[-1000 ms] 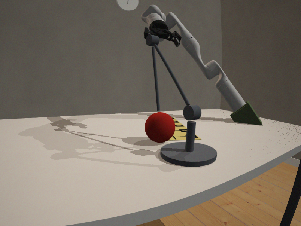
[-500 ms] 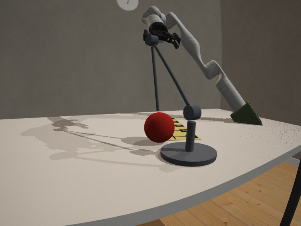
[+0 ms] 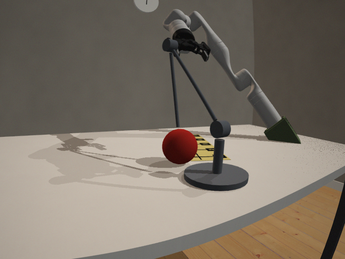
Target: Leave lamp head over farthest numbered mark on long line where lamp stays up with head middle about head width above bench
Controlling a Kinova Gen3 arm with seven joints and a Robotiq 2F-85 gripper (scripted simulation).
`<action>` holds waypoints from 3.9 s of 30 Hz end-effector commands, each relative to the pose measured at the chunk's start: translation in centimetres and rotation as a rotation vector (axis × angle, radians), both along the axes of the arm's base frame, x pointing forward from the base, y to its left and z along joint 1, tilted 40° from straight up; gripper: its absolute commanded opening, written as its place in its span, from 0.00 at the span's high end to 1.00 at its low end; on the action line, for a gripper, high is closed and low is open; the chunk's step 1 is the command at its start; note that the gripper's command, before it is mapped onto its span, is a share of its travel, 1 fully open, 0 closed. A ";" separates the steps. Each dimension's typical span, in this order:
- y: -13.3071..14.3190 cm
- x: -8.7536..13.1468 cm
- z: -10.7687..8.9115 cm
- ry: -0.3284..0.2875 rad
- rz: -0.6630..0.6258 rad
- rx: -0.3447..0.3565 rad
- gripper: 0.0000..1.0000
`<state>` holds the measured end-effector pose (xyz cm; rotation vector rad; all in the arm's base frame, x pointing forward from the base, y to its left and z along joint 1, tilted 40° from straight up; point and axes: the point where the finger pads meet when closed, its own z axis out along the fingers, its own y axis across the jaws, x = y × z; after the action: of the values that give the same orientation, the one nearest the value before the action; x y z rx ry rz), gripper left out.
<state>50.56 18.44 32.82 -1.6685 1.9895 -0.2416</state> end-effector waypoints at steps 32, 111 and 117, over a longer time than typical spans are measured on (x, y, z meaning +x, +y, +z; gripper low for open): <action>1.8 4.5 -7.3 -0.005 -0.001 0.004 0.00; 1.9 4.4 -8.7 0.014 0.003 -0.009 0.00; 1.9 4.4 -8.7 0.014 0.003 -0.009 0.00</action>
<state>54.95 20.24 24.03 -1.6826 2.0014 -0.2399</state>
